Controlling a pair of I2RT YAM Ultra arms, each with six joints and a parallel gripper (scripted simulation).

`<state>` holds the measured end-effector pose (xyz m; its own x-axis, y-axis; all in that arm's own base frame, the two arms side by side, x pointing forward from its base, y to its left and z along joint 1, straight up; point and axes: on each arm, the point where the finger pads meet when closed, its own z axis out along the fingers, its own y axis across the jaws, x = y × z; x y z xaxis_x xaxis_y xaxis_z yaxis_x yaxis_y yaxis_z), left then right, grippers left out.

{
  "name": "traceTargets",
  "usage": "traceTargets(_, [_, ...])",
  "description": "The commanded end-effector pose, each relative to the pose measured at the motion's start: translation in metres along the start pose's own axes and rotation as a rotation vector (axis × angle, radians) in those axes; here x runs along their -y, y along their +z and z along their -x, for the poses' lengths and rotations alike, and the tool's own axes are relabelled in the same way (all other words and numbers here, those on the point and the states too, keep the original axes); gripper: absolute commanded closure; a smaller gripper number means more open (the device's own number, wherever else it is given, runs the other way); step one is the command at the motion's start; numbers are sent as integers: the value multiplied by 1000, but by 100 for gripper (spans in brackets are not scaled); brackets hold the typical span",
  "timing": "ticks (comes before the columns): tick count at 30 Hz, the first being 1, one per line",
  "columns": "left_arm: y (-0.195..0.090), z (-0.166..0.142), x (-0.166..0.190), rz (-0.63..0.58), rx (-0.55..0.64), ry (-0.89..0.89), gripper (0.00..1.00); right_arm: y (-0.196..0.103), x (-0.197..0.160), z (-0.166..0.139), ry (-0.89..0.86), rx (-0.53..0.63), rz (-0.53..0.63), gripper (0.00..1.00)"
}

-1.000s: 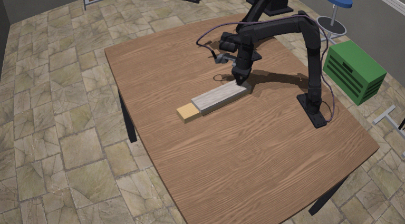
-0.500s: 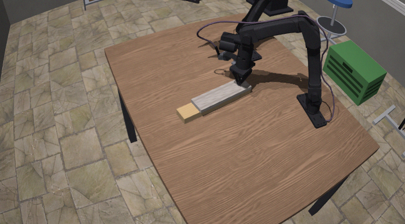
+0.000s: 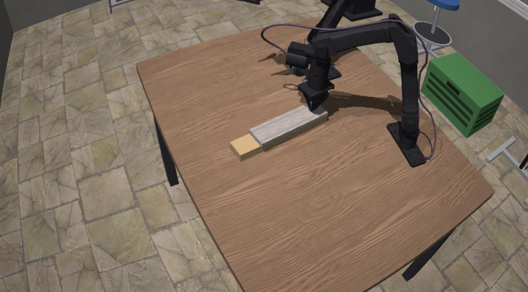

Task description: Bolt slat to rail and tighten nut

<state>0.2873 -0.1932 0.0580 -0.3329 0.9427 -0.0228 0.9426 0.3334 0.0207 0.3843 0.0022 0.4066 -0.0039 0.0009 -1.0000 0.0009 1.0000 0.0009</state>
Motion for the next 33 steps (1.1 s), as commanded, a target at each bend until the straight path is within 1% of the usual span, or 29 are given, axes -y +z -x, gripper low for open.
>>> traceTargets(1, [11,-3,6,-14,-11,101,88,-4,1,5,-1,16,1,0])
traceTargets(2, [11,-3,6,-14,-11,101,88,-4,1,5,-1,16,1,0])
traceTargets(17, [11,-3,6,-15,-9,400,88,-4,1,5,-1,16,1,0])
traceTargets(19, [11,-3,6,-15,-9,400,88,-4,1,5,-1,16,1,0])
traceTargets(33, [11,-3,6,-17,-7,679,88,-4,1,5,-1,16,1,0])
